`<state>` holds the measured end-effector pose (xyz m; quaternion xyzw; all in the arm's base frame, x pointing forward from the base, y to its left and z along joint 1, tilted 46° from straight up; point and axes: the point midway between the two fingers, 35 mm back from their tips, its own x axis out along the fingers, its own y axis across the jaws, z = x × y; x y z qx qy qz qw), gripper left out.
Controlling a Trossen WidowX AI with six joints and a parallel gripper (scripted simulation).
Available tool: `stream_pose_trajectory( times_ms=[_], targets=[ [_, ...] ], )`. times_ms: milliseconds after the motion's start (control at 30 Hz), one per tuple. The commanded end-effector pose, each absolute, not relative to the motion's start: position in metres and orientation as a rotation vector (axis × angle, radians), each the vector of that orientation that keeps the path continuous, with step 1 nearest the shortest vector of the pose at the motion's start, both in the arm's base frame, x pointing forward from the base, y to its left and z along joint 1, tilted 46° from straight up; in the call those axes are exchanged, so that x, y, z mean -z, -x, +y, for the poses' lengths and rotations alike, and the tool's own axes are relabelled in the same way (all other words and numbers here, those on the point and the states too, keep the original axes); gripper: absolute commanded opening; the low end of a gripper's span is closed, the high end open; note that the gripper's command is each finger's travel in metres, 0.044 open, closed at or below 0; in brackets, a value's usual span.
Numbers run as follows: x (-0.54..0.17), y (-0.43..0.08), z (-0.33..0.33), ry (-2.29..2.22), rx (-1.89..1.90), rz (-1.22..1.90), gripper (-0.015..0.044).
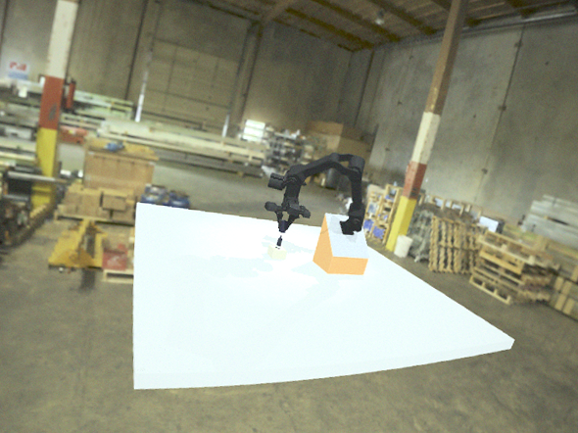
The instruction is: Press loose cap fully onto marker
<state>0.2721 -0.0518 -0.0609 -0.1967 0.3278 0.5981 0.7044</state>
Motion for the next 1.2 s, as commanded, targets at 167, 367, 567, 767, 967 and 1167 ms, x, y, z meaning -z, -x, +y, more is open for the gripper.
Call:
stream_pose_trajectory(
  times_ms=[167, 367, 567, 767, 967, 1167],
  targets=[
    [0.068, -0.271, -0.048, 0.436, -1.338, 0.728, 0.0000],
    [0.074, -0.272, -0.042, 0.436, -1.337, 0.728, 0.0000],
    [0.081, -0.273, -0.035, 0.437, -1.337, 0.729, 0.0000],
    [0.088, -0.274, -0.028, 0.436, -1.337, 0.728, 0.0000],
    [0.095, -0.274, -0.021, 0.436, -1.338, 0.728, 0.0000],
    [0.101, -0.274, -0.014, 0.435, -1.338, 0.726, 0.0000]
  ],
)
